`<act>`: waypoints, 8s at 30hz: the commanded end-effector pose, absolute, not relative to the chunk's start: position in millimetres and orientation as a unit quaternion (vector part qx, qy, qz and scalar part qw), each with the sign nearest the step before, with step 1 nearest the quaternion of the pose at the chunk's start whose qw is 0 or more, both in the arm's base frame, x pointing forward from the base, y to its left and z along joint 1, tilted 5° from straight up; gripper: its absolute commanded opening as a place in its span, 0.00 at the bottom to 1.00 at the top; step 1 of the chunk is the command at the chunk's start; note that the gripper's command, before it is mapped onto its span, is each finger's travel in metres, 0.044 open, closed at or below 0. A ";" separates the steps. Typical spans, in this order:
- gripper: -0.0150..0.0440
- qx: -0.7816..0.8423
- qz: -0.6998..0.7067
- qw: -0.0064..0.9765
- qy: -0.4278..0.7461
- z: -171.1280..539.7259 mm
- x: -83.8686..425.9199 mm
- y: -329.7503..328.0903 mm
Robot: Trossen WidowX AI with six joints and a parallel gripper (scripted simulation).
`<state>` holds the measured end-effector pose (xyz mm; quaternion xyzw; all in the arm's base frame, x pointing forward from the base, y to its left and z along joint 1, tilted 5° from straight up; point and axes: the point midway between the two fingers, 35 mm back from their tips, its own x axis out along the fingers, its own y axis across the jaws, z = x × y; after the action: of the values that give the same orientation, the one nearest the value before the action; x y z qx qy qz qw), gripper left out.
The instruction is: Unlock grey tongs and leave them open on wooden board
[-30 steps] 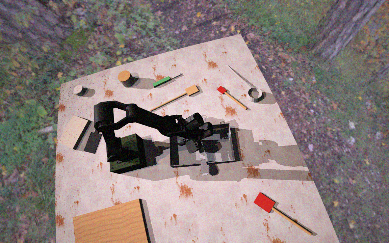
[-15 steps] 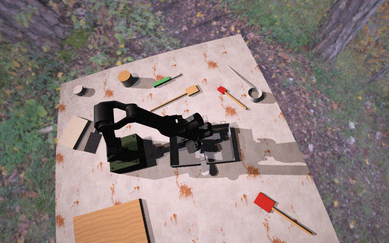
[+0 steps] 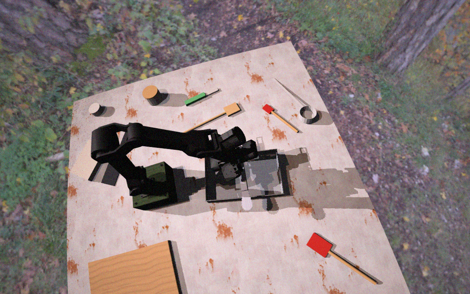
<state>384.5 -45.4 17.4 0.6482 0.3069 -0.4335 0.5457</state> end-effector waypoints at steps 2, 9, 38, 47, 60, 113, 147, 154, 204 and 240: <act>0.00 0.649 -0.429 0.549 0.305 23.0 385.7 -45.4; 0.00 0.644 -0.438 0.542 0.316 21.8 386.8 -44.8; 0.00 0.571 -0.533 0.448 0.435 18.2 388.5 -36.3; 0.00 0.549 -0.555 0.420 0.462 20.6 385.8 -33.7; 0.00 0.541 -0.547 0.432 0.471 22.6 382.2 -52.4; 0.00 0.320 -0.328 0.607 0.649 78.5 185.3 -335.6; 0.00 0.199 -0.206 0.655 0.699 91.5 23.1 -376.3; 0.00 0.162 -0.168 0.664 0.711 94.8 -23.6 -374.8; 0.00 0.069 0.018 0.528 0.847 109.0 -173.8 -317.2; 0.00 0.035 -0.003 0.264 0.964 146.9 -150.3 -324.9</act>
<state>-149.8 -324.9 142.7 0.0368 0.9624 0.0042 0.2690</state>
